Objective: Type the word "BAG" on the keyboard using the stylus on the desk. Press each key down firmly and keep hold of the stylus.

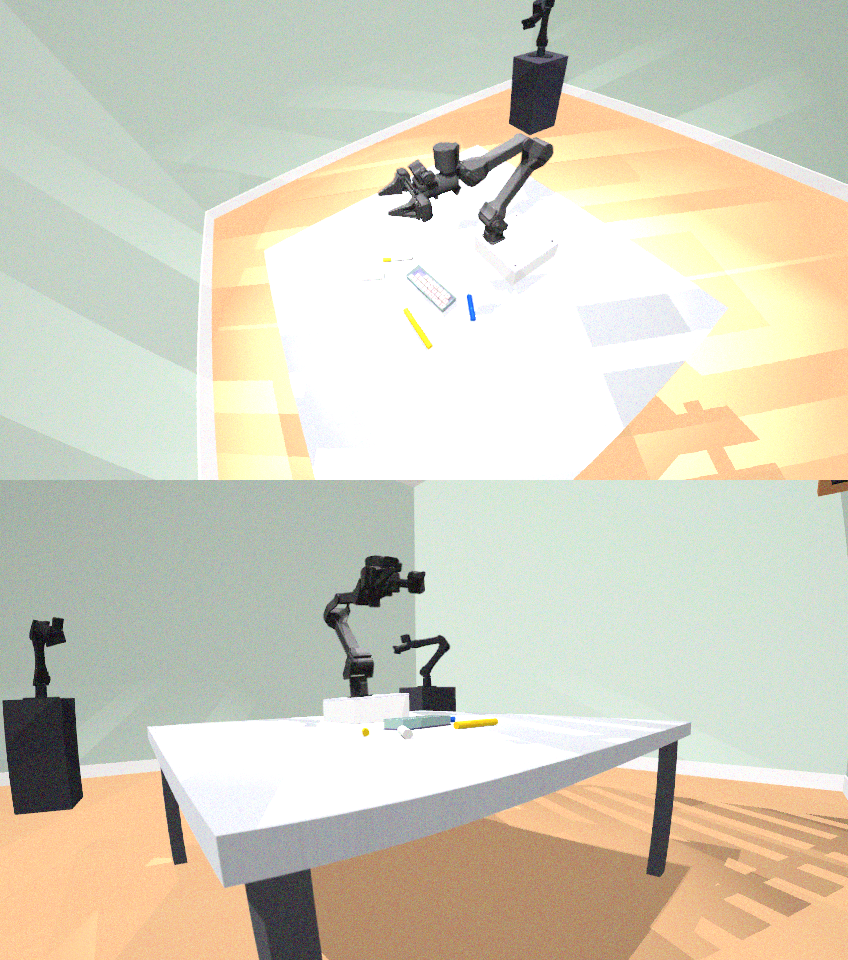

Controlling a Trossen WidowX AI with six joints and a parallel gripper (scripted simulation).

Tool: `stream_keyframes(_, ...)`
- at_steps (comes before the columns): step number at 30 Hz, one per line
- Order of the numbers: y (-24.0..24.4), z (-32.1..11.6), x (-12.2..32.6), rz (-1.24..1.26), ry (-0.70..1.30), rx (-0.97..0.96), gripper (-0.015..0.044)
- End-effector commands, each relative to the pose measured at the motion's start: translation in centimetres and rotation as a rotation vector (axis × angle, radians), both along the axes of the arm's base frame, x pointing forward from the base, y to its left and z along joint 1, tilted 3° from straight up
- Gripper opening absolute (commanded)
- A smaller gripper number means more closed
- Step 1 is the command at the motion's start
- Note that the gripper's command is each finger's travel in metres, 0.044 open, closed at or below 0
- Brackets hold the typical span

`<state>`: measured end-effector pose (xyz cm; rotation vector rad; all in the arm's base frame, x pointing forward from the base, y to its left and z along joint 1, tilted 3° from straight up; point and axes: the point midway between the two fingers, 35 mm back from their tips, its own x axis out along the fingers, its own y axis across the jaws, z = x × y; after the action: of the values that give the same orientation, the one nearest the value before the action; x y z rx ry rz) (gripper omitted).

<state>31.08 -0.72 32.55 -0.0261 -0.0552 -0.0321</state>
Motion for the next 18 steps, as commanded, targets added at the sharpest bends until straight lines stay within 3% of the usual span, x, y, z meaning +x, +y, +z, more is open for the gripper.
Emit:
stream_keyframes(1,0.1,-0.2,0.2,0.002,0.011,0.001,0.0414)
stream_keyframes(10,4.4,-13.1,4.5,0.106,0.575,0.005,0.0177)
stream_keyframes(16,7.4,-22.2,3.5,0.157,0.984,-0.043,0.0020)
stream_keyframes(18,8.3,-25.2,2.4,0.168,1.134,-0.072,0.0000)
